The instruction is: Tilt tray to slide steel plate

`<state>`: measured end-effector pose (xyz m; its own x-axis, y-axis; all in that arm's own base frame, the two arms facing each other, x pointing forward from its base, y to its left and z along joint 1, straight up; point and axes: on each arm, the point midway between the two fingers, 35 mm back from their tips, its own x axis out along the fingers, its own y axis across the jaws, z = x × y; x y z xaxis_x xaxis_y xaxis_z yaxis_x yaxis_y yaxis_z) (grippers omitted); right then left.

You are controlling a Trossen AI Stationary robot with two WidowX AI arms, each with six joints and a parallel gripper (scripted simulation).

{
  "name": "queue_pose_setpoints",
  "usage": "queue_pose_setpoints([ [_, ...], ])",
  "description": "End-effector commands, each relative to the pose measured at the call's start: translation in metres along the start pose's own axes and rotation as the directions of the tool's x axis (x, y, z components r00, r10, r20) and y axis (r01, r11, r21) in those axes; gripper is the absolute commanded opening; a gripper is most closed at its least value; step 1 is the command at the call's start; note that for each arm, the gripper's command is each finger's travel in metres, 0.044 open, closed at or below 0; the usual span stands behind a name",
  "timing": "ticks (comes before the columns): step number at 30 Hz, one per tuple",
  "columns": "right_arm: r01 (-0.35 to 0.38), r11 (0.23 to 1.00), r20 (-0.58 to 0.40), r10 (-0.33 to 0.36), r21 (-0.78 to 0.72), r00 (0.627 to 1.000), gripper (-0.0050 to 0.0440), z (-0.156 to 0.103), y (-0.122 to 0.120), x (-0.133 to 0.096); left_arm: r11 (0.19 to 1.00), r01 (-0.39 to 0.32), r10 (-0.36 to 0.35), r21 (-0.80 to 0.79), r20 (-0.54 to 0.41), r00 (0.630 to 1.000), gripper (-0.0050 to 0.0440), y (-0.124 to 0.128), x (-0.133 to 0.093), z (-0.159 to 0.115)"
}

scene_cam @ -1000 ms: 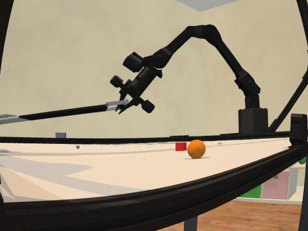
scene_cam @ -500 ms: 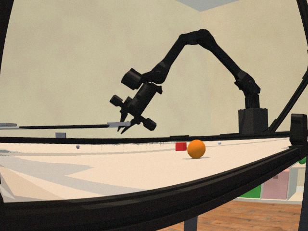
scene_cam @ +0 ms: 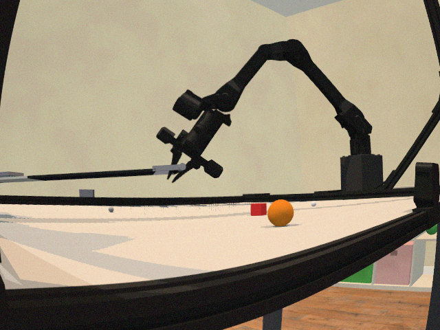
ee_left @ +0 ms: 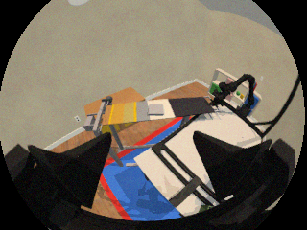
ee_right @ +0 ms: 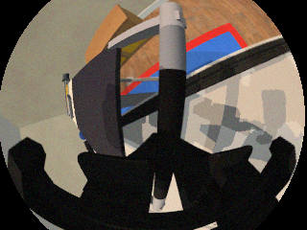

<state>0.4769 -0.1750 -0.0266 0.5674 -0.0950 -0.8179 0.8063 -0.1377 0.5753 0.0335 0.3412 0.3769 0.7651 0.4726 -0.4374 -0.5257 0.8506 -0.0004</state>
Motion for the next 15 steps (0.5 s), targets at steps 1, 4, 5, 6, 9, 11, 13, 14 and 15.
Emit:
queue_pose_setpoints([
  [1,-0.02,1.0,0.001,0.02,-0.001,1.0,0.0,0.0004,0.0112,-0.0139,1.0,0.003,-0.003,0.002,0.001,1.0,0.044,-0.0001,0.0001,-0.0002],
  [4,-0.022,1.0,0.001,0.022,-0.001,1.0,0.0,0.0004,0.0127,-0.0157,1.0,0.003,-0.003,0.002,0.001,1.0,0.044,-0.0001,0.0001,-0.0002],
  [5,-0.022,1.0,0.001,0.022,-0.001,1.0,0.0,0.0004,0.0132,-0.0163,1.0,0.003,-0.003,0.002,0.001,1.0,0.044,-0.0001,0.0001,-0.0002],
  [6,-0.023,1.0,0.001,0.023,-0.001,1.0,0.0,0.0004,0.0137,-0.0169,1.0,0.003,-0.003,0.002,0.001,1.0,0.044,-0.0001,0.0001,-0.0002],
  [9,-0.024,1.0,0.001,0.024,-0.001,1.0,0.0,0.0004,0.0147,-0.0181,1.0,0.003,-0.003,0.002,0.001,1.0,0.044,-0.0001,0.0001,-0.0002],
  [11,-0.025,1.0,0.001,0.025,-0.001,1.0,0.0,0.0004,0.0152,-0.0187,1.0,0.003,-0.003,0.002,0.001,1.0,0.044,-0.0001,0.0001,-0.0002],
  [13,-0.026,1.0,0.001,0.026,-0.001,1.0,0.0,0.0004,0.0162,-0.0199,1.0,0.003,-0.003,0.002,0.001,1.0,0.044,-0.0001,0.0001,-0.0002],
  [14,-0.027,1.0,0.001,0.027,-0.001,1.0,0.0,0.0004,0.0167,-0.0205,1.0,0.003,-0.003,0.002,0.001,1.0,0.044,-0.0001,0.0001,-0.0002],
  [15,-0.027,1.0,0.001,0.027,-0.001,1.0,0.0,0.0004,0.0172,-0.0211,1.0,0.003,-0.003,0.002,0.001,1.0,0.044,-0.0001,0.0001,-0.0002],
])
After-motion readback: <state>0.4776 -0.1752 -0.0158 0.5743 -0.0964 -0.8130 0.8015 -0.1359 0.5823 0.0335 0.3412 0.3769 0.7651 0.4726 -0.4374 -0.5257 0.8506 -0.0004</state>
